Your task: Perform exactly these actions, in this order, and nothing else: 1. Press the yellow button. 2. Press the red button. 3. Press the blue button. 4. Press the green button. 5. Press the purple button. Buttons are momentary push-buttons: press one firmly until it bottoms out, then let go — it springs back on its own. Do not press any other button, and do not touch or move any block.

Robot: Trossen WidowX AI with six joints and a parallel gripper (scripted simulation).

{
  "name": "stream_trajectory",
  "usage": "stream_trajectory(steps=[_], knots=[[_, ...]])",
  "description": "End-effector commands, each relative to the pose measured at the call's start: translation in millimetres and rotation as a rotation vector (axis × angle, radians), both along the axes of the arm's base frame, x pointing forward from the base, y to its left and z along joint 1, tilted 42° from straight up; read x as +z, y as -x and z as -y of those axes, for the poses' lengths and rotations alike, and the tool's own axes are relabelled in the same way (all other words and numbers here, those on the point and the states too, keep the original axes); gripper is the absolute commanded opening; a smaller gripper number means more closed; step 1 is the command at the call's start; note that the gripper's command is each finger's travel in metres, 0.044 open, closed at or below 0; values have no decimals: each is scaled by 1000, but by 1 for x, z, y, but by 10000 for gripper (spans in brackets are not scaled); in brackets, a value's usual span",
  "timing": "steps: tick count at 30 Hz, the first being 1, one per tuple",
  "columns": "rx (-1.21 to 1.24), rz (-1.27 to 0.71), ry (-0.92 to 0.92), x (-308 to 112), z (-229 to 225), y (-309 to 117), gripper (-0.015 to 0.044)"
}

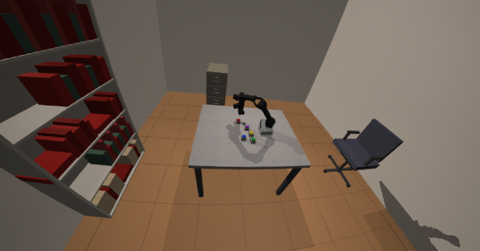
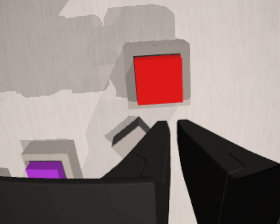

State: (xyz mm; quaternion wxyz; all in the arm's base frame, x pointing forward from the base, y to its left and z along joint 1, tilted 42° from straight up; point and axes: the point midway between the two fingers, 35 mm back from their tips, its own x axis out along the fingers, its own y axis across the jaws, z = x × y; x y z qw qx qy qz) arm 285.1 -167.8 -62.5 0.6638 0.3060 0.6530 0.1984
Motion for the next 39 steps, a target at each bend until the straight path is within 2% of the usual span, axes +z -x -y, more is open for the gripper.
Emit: stream_trajectory(steps=[1, 4, 11, 19, 27, 32, 39], knots=[[5, 8, 8, 13, 11, 1, 20], [4, 7, 12, 22, 4, -4, 20], [-3, 4, 26, 105, -77, -25, 20], [4, 6, -4, 180, -177, -1, 20], [5, 6, -7, 182, -184, 2, 20], [5, 7, -9, 140, -222, -2, 20], [5, 7, -10, 138, -225, -2, 20]])
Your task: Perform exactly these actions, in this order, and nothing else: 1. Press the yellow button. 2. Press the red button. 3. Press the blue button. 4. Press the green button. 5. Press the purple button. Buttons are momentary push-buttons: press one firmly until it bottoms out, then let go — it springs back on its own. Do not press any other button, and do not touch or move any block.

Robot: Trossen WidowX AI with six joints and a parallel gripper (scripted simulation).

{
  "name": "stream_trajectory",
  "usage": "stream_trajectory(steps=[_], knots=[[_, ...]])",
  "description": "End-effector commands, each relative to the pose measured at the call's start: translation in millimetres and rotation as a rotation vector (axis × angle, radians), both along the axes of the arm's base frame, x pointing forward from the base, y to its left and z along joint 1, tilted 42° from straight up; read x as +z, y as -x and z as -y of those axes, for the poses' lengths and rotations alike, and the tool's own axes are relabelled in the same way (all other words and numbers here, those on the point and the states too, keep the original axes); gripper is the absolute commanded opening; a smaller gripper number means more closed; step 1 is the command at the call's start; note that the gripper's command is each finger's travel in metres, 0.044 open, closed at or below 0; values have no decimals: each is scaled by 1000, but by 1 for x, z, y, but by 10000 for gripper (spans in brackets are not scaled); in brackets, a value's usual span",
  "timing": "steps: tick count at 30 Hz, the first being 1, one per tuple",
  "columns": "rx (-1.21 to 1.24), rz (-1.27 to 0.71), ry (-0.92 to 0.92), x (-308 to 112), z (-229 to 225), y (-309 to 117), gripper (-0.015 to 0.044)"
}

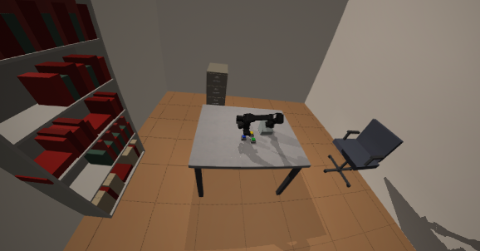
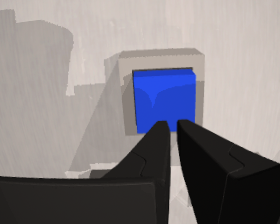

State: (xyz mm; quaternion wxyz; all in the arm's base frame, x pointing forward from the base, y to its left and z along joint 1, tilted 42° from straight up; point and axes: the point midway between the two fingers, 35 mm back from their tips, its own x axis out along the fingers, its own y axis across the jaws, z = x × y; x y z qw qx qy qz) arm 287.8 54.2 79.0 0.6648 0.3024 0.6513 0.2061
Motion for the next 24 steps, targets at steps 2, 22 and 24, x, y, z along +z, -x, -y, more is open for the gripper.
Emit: stream_trajectory(steps=[2, 22, 24], knots=[[-9, -3, -4, -6, -5, 0, 20], [-9, -3, -6, -28, -25, -2, 20], [-9, -3, -6, -28, -25, -2, 20]])
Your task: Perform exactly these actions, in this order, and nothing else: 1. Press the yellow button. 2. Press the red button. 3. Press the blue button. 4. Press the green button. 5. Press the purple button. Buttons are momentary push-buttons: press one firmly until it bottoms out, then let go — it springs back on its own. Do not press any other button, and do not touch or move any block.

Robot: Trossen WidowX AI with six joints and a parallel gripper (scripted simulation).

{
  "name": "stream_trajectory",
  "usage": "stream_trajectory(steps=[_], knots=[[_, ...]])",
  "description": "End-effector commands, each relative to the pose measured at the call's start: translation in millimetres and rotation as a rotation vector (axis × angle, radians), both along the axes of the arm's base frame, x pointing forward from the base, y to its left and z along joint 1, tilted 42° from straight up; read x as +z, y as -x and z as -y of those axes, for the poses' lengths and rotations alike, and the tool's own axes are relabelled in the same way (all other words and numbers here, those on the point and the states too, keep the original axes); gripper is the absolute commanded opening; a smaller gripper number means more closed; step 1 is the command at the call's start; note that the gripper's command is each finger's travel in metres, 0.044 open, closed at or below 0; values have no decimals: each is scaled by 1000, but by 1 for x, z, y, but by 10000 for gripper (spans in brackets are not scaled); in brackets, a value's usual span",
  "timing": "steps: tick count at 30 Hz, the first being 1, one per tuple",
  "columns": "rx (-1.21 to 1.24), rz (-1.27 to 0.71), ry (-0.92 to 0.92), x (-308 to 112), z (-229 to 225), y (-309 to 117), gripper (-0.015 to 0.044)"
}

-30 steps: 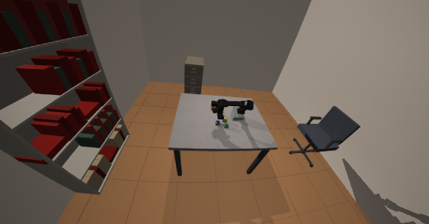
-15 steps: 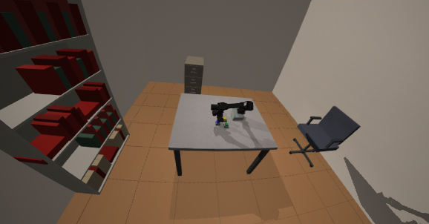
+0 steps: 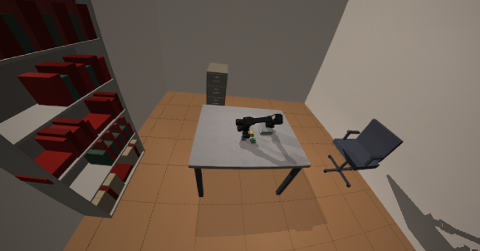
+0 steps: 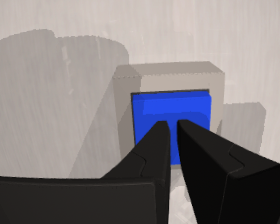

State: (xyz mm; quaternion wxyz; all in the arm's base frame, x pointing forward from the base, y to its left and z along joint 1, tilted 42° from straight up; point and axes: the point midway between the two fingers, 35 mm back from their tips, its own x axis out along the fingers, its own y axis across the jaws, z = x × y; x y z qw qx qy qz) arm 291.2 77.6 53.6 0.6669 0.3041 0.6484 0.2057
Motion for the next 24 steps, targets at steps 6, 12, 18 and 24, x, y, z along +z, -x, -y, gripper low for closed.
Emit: stream_trajectory(steps=[6, 12, 18, 24], knots=[[-3, -8, -4, -3, -2, 2, 20], [-3, -8, -4, -3, -2, 2, 20], [-2, -6, -1, 14, 14, 2, 20], [-3, -9, -3, 22, 21, 4, 20]])
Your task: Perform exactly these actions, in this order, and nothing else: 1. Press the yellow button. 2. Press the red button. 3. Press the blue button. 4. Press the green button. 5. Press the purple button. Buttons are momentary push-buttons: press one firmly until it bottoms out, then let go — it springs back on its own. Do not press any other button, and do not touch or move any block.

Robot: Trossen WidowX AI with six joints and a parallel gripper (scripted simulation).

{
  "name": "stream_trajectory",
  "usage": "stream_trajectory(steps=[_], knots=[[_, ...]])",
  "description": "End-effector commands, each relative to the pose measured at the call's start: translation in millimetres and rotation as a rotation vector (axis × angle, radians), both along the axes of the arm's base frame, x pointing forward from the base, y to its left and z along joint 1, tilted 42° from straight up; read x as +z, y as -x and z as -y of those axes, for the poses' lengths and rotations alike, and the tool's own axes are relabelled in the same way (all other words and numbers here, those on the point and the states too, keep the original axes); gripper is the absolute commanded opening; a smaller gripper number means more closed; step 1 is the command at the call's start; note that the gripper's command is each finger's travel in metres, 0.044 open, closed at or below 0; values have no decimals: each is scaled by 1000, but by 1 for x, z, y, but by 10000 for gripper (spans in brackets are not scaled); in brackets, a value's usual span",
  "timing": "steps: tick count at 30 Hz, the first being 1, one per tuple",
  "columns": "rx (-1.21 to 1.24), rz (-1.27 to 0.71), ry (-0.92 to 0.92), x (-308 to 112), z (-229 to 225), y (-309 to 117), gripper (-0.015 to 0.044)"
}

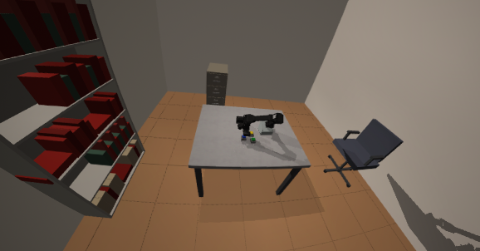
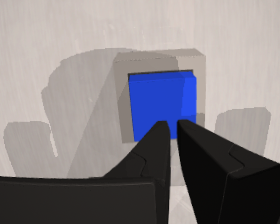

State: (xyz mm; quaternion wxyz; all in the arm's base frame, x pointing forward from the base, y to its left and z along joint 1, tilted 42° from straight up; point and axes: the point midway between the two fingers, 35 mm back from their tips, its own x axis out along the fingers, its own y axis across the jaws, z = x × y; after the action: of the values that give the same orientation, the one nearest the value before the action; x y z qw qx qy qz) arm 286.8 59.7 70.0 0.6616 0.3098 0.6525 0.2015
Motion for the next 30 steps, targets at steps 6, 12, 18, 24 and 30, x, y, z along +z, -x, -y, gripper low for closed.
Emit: stream_trajectory(steps=[6, 12, 18, 24, 30], knots=[[5, 7, 4, 49, 43, 3, 20], [5, 7, 4, 51, 45, 4, 20], [5, 4, 3, 70, 23, 52, 20], [5, 2, 1, 76, 8, 90, 20], [5, 2, 3, 70, 3, 88, 20]])
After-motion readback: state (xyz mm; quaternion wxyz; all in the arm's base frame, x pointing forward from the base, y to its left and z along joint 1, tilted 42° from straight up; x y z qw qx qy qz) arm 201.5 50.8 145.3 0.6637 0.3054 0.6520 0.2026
